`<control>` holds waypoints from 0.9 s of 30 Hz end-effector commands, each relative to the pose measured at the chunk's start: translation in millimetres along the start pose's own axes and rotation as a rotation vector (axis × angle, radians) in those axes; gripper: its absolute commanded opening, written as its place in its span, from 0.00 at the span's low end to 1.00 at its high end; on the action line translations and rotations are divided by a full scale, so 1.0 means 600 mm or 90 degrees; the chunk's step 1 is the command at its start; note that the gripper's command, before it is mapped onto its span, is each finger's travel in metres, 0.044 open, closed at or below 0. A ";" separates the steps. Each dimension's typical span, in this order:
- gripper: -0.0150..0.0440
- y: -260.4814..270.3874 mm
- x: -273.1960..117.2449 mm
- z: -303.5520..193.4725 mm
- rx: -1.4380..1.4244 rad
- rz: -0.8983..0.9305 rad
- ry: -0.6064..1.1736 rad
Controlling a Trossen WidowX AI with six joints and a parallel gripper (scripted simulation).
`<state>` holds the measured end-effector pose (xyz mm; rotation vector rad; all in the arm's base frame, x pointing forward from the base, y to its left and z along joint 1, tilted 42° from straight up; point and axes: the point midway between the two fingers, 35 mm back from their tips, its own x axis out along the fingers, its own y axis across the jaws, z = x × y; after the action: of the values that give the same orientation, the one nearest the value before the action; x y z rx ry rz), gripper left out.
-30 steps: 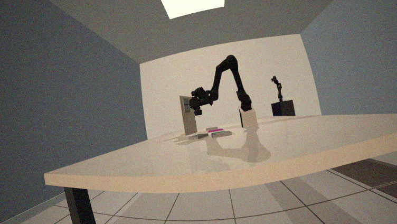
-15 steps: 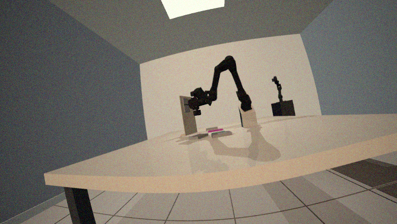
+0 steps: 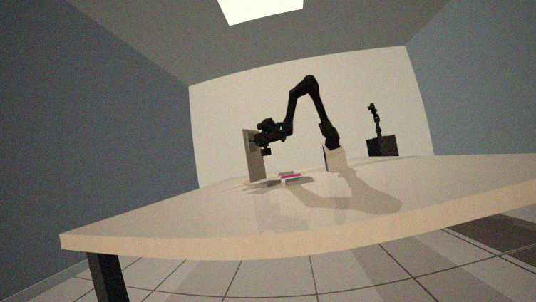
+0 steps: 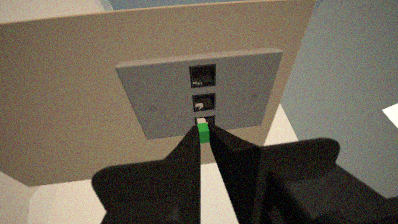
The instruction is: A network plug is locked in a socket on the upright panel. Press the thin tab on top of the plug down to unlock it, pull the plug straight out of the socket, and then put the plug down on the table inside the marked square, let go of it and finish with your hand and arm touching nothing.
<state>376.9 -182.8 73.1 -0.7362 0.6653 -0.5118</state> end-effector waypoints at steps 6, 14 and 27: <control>0.25 0.000 -0.003 0.001 -0.002 0.001 -0.003; 0.25 0.000 -0.011 -0.002 -0.002 0.001 -0.003; 0.25 0.000 -0.024 -0.006 -0.002 0.002 -0.002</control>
<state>367.6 -177.6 76.6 -0.7381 0.6623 -0.5088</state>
